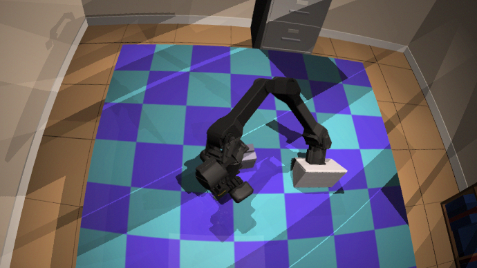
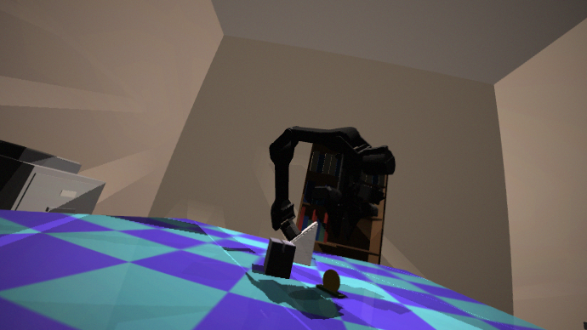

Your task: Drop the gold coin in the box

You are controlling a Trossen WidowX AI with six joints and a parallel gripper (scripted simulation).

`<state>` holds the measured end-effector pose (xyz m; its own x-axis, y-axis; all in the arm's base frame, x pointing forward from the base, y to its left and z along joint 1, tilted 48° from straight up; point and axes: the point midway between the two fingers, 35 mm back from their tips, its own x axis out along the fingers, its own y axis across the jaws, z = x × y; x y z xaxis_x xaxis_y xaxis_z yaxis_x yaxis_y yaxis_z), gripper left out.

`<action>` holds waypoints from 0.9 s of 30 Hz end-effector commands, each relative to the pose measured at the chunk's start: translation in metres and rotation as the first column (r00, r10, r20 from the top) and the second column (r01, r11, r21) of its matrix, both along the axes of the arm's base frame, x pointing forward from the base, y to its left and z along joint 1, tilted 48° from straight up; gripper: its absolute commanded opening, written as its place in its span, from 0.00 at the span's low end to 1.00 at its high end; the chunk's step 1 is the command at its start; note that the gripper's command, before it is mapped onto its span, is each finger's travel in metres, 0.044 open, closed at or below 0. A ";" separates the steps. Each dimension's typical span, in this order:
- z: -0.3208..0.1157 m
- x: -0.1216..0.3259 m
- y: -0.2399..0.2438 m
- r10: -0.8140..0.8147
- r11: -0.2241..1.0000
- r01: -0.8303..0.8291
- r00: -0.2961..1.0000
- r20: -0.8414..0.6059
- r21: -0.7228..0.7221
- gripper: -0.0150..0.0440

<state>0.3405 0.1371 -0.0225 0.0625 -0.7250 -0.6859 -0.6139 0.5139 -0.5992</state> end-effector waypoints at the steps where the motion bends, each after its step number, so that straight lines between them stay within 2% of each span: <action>1: -0.001 -0.007 -0.005 0.023 1.000 -0.024 0.996 -0.090 -0.003 0.53; 27: -0.038 -0.005 -0.048 0.023 1.000 -0.024 0.996 -0.089 -0.005 0.53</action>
<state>0.3364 0.0940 -0.0566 0.0185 -0.7236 -0.6899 -0.6722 0.5018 -0.5443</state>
